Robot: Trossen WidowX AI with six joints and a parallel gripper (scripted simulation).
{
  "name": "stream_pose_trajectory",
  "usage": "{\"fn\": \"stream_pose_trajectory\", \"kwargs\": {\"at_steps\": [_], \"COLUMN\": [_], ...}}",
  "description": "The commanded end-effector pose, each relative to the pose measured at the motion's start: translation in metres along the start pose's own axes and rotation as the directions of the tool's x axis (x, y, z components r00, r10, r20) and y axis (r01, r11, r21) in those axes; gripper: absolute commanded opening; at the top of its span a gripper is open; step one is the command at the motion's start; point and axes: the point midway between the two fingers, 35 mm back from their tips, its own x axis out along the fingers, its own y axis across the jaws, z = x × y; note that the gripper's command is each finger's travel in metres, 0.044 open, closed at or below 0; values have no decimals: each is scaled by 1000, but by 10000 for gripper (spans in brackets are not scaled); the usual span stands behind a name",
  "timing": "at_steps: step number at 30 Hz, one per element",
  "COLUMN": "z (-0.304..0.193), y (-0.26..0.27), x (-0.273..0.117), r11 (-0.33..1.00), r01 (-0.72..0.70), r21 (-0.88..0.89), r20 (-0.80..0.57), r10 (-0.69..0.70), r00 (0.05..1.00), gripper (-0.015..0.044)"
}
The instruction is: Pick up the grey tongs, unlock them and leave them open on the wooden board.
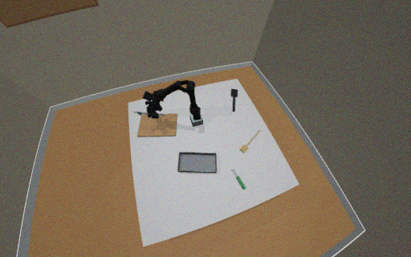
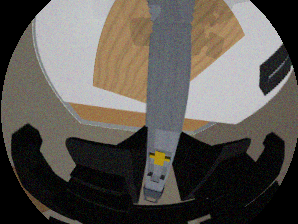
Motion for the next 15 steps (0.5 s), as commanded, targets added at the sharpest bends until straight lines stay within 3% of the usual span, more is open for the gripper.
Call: {"fn": "stream_pose_trajectory", "kwargs": {"at_steps": [1, 15], "z": [-1, 3], "y": [-2, -8], "x": [-7, -25], "r11": [1000, 999], "r01": [2, -6], "r21": [-6, -46], "r20": [-67, -235], "r10": [-2, -5], "r00": [998, 972], "gripper": [-150, -150]}}
